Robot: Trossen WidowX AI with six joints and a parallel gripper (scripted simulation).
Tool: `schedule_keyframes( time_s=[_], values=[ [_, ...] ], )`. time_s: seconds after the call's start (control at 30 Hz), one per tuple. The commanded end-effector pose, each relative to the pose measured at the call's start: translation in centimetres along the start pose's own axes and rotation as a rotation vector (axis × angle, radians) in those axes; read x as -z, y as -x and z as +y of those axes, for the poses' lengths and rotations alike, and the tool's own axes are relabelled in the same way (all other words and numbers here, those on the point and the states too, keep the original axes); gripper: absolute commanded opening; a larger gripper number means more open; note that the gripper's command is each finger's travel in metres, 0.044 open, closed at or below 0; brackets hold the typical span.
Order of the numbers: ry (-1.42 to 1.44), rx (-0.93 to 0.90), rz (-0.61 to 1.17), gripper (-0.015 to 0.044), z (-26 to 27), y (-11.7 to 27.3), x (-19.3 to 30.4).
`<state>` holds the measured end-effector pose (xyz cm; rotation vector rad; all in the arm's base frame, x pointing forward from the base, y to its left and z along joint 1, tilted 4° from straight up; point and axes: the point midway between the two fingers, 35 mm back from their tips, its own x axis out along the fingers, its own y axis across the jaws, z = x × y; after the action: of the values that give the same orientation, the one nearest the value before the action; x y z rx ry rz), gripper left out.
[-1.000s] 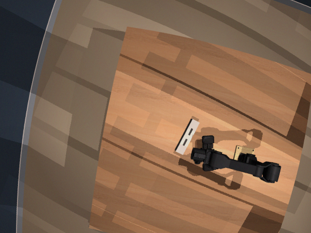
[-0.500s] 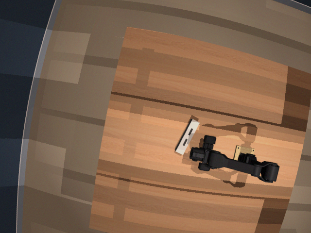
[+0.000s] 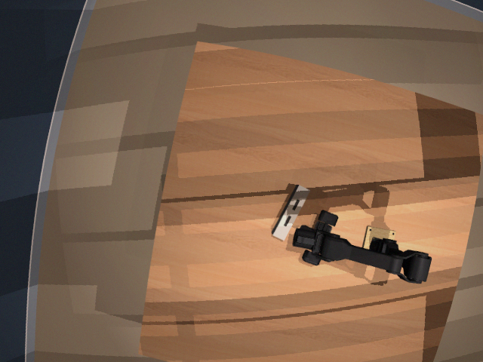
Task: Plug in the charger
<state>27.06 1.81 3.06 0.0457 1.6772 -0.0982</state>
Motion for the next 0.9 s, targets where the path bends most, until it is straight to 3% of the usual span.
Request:
schedule_keyframes(
  time_s=[0.0, 0.87],
  values=[
    [-0.022, -0.004, -0.002, 0.0, 0.1, 0.0, -0.3],
    [-0.07, -0.007, -0.002, 0.0, -0.3, 0.2, -3.3]
  ],
)
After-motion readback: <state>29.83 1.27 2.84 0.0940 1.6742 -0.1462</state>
